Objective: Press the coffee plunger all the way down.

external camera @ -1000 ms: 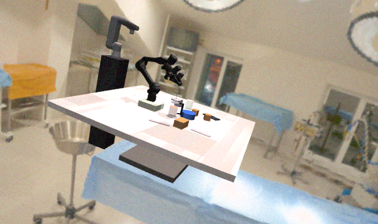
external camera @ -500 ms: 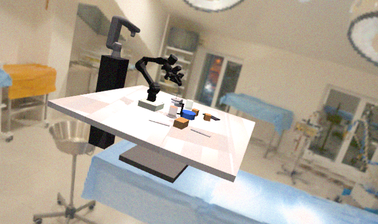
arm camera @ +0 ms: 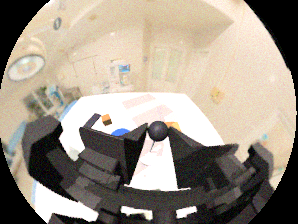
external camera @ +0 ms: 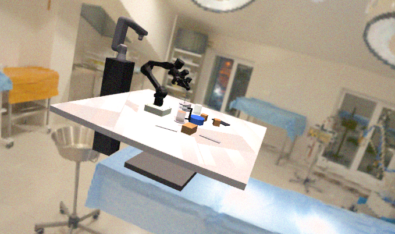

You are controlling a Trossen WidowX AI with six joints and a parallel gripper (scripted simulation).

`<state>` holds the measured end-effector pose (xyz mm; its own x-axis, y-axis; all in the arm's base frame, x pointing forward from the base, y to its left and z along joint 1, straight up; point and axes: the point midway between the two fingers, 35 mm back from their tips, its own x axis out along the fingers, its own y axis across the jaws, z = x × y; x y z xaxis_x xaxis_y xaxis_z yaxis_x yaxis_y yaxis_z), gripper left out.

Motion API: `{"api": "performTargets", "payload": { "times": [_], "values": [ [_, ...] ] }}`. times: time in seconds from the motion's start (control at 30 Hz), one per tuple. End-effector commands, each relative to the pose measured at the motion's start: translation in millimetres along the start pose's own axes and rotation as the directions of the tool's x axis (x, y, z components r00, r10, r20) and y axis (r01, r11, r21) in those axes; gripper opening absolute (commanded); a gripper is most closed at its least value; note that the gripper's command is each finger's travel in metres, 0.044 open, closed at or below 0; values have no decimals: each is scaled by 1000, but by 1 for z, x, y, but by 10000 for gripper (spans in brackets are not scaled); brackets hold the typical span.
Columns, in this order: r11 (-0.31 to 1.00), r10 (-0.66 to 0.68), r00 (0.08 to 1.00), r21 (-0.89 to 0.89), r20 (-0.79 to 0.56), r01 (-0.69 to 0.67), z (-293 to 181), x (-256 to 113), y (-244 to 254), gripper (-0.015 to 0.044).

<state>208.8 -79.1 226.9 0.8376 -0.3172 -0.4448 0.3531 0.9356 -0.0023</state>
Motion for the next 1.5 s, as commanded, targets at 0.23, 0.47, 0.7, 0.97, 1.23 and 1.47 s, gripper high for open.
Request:
{"api": "performTargets", "payload": {
  "times": [0.23,0.47,0.7,0.97,1.23,1.47],
  "values": [
    [1000,-1,999,3,-50,1,-30,16,0,124],
    [1000,-1,999,3,-50,1,-39,21,0,124],
    [1000,-1,999,3,-50,1,-49,27,0,124],
    [1000,-1,999,3,-50,1,-60,34,0,124],
    [1000,-1,999,3,-49,1,-69,42,0,124],
    [1000,-1,999,3,-49,1,-74,50,1,124]
  ]
}}
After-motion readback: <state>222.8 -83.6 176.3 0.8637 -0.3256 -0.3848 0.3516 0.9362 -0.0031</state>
